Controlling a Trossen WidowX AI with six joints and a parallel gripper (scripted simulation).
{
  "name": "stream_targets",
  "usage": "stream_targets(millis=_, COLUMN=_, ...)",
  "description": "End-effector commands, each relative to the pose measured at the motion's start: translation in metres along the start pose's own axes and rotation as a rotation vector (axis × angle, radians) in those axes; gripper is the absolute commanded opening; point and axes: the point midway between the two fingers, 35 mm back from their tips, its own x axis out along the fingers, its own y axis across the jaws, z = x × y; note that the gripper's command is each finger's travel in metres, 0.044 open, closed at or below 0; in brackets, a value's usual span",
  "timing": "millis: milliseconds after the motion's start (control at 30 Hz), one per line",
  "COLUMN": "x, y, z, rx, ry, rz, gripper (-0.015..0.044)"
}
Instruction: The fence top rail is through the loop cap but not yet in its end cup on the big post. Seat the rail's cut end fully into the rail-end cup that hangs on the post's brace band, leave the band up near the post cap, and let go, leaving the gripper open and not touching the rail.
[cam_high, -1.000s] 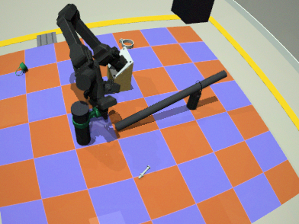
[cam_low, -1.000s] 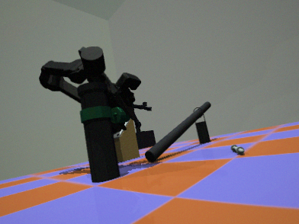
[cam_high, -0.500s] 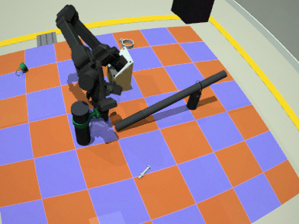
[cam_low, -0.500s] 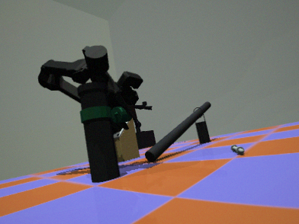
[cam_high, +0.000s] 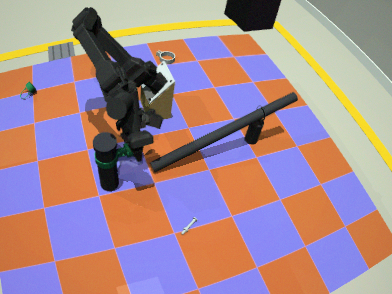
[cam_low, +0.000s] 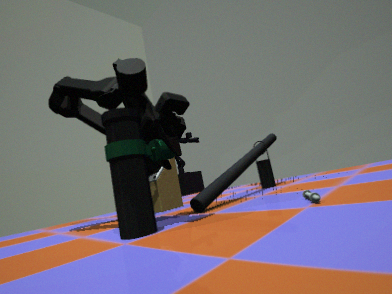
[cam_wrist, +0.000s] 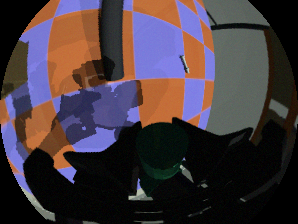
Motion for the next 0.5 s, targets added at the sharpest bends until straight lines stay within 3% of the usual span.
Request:
stream_targets(millis=0, x=0.0009, y=-0.0007, z=0.0010, rx=-0.003, ry=-0.004, rz=-0.002, gripper=0.0000)
stream_targets(millis=467, x=0.0002, y=0.0014, z=0.0004, rx=-0.012, ry=-0.007, rz=0.003, gripper=0.0000)
